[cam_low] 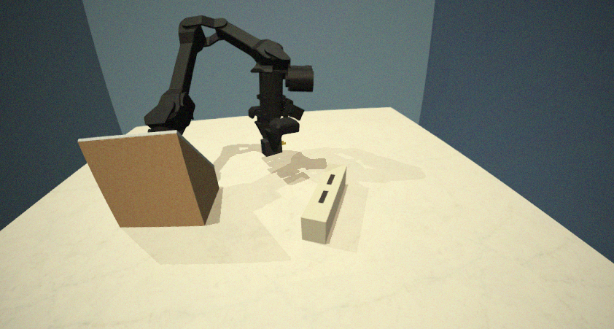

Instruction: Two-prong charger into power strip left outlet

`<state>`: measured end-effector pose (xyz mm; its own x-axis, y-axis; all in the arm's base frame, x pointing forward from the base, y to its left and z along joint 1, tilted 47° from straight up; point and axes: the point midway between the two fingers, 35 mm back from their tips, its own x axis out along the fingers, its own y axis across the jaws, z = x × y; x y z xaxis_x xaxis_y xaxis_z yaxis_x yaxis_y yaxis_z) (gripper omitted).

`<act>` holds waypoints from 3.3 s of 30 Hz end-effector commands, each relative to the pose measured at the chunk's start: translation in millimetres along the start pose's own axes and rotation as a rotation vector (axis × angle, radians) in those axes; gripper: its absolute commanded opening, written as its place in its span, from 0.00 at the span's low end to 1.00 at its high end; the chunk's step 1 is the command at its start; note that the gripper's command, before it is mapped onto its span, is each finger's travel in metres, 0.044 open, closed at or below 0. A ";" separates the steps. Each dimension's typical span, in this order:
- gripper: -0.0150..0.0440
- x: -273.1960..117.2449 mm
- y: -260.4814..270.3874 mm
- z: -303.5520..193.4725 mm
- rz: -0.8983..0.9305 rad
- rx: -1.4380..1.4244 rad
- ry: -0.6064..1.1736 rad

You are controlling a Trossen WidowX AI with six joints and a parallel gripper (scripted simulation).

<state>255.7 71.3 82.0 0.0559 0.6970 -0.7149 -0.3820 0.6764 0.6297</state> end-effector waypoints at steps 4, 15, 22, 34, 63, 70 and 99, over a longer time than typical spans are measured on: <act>0.25 2.7 -11.1 0.5 0.006 0.085 -0.005; 0.25 11.1 -32.3 -2.0 0.014 0.246 -0.007; 0.25 16.6 -45.5 -4.7 0.020 0.349 -0.008; 0.25 26.2 -67.4 -11.2 0.032 0.524 -0.009; 0.25 42.9 -108.0 -22.6 0.056 0.826 -0.009; 0.25 42.8 -115.0 -18.2 0.056 0.836 -0.009; 0.25 43.5 -144.2 -1.3 0.059 0.876 -0.010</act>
<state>306.3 6.2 -40.3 0.0618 0.7364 -0.6737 0.4574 0.5791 0.6749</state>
